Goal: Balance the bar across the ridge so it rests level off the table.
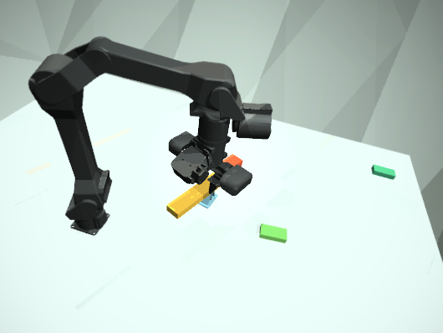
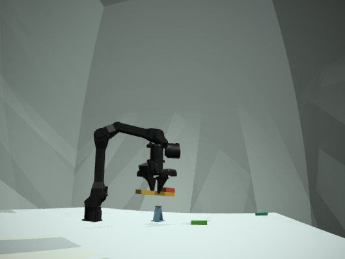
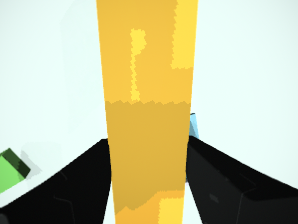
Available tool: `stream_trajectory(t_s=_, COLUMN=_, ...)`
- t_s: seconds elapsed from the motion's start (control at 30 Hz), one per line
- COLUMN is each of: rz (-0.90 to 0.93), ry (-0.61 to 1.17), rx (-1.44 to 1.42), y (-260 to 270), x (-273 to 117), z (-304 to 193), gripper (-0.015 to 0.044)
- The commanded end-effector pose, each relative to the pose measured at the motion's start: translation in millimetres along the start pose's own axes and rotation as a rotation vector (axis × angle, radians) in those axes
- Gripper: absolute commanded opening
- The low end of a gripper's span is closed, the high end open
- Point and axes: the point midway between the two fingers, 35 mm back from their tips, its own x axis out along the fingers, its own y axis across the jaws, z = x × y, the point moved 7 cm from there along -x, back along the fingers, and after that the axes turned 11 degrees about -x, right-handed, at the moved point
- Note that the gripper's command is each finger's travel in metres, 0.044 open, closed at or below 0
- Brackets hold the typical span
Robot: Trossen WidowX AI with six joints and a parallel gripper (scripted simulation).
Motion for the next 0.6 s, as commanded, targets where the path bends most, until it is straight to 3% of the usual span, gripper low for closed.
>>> stream_trajectory(t_s=0.0, rz=0.003, ry=-0.002, rx=-0.055, y=-8.0, x=-0.7, z=-14.3, gripper=0.0000)
stream_trajectory(t_s=0.57, rz=0.001, ry=0.000, rx=-0.204, y=-28.5, x=2.8, z=-48.4, gripper=0.0000)
